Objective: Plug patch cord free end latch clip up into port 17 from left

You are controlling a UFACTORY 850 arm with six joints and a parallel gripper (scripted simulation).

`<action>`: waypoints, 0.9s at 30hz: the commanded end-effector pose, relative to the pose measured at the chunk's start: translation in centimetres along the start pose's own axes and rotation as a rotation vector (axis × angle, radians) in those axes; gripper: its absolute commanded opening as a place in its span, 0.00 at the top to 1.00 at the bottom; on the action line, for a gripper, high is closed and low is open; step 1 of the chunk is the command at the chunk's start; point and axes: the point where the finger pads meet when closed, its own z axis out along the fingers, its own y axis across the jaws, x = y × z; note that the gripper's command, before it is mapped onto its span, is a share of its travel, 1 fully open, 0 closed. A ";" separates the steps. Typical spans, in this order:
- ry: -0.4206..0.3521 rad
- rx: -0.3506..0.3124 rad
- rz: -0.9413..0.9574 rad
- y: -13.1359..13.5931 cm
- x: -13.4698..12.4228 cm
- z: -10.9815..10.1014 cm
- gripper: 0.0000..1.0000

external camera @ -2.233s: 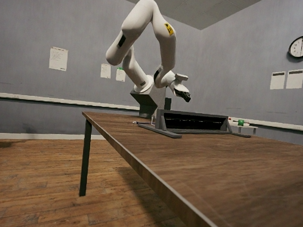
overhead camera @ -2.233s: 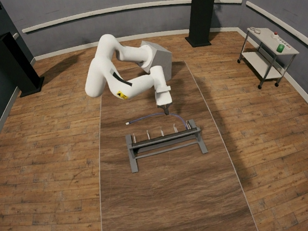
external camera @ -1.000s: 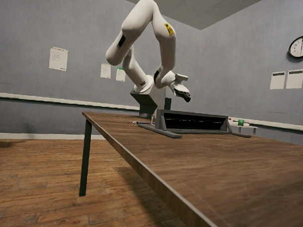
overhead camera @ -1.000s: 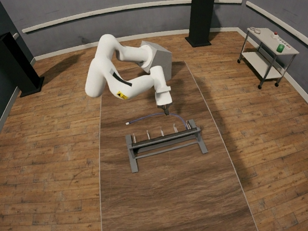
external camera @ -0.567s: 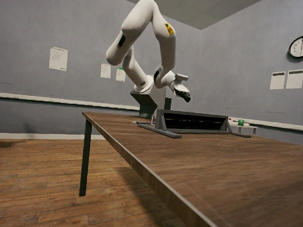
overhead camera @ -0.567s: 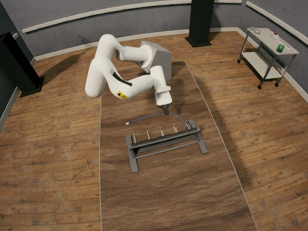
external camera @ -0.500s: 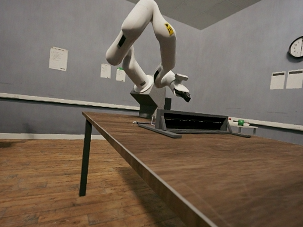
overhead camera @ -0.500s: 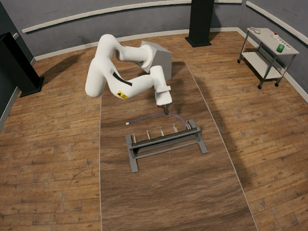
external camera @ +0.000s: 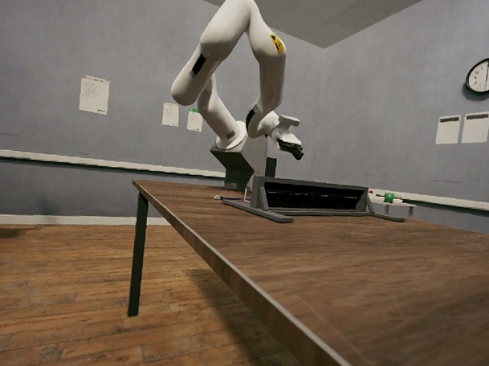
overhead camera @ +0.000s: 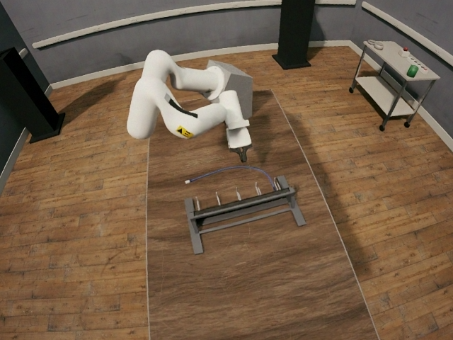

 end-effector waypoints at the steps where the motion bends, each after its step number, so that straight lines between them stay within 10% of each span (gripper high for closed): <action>1: 0.000 -0.001 0.001 0.0 0.1 -1.2 1.00; 27: 0.000 -0.001 0.001 4.8 0.1 -1.6 1.00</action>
